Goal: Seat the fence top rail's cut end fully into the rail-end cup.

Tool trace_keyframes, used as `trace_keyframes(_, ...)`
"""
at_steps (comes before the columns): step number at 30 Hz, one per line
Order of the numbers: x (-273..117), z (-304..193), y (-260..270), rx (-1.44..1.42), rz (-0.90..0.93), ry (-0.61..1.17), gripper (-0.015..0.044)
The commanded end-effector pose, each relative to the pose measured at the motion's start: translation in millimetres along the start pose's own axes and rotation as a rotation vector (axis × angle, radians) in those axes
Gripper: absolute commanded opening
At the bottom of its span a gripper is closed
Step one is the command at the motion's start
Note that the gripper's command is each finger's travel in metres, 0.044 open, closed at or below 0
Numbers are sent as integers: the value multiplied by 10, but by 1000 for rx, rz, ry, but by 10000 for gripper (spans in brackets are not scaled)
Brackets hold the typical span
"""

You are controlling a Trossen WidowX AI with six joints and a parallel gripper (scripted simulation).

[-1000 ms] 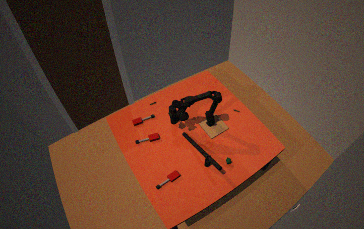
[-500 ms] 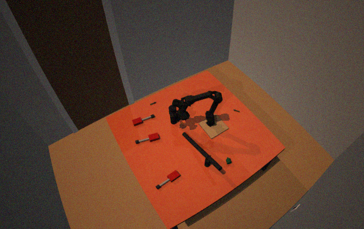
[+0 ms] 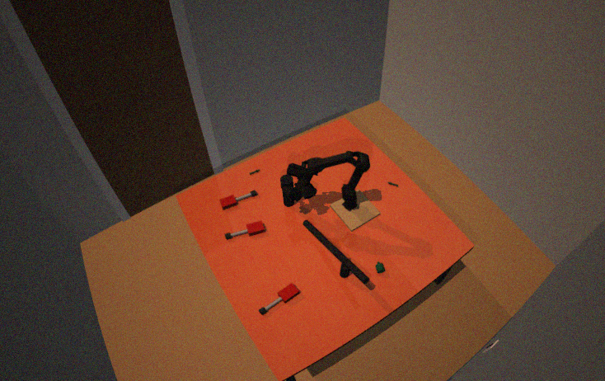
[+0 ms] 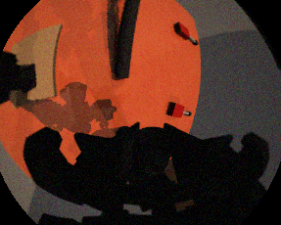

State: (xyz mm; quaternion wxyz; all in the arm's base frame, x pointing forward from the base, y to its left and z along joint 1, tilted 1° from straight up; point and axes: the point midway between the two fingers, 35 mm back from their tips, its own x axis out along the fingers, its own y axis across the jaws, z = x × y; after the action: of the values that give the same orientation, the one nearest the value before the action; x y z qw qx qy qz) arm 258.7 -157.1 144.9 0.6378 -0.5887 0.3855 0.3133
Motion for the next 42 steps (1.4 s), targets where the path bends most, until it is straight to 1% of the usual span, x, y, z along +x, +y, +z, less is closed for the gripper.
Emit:
trace_keyframes(1, -24, -11, 24, -20, -1, -6, 0)
trace_keyframes(28, -5, 0, 7, -9, 2, 1, 0)
trace_keyframes(38, -10, 6, 3, -9, 2, 1, 263)
trace_keyframes(42, -72, 83, -44, -8, 2, 1, 368)
